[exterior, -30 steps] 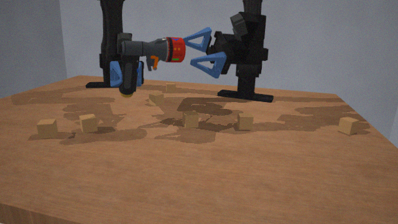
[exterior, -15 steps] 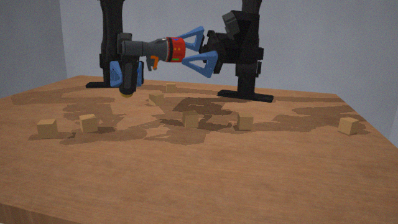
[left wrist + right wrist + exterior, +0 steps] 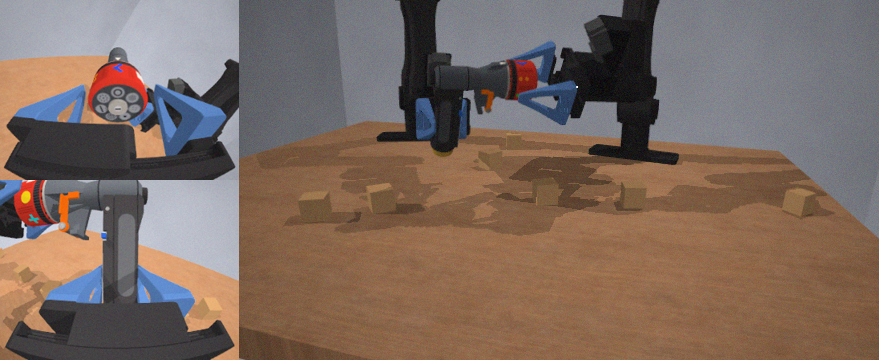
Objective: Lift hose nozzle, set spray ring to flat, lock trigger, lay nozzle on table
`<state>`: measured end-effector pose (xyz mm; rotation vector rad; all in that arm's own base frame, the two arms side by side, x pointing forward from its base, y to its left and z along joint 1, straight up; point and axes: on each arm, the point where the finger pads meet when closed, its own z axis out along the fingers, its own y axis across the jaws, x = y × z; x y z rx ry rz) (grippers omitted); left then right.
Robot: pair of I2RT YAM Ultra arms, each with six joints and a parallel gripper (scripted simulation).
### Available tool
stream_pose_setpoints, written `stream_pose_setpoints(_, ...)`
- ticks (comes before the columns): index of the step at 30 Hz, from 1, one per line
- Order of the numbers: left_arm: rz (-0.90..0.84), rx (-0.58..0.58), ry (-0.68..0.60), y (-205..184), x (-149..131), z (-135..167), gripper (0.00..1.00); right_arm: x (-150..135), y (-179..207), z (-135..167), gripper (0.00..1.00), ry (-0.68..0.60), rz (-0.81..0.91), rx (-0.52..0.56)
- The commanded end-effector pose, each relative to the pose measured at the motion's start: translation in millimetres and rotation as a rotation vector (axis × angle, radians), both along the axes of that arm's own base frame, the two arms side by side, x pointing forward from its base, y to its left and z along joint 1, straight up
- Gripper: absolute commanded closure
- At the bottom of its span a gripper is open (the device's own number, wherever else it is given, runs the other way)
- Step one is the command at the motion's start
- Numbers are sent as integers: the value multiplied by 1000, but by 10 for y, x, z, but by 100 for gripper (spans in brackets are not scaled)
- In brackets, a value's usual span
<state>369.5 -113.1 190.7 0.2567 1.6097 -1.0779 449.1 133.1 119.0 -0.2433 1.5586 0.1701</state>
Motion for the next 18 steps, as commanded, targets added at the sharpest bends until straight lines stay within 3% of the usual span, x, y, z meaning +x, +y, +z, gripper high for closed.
stream_pose_setpoints(1, 11, 12, -64, -11, 84, 176, 13, 12, 41, 633, 64, -186, 4, 78)
stream_pose_setpoints(3, 15, 12, -63, 4, 91, 170, 13, 12, 41, 633, 64, -186, 4, 78)
stream_pose_setpoints(4, 6, 12, -72, -27, 96, 206, 100, 12, 41, 633, 64, -186, 4, 78)
stream_pose_setpoints(18, 10, 12, -73, -11, 97, 205, 100, 15, 30, 633, 64, -186, 2, 77)
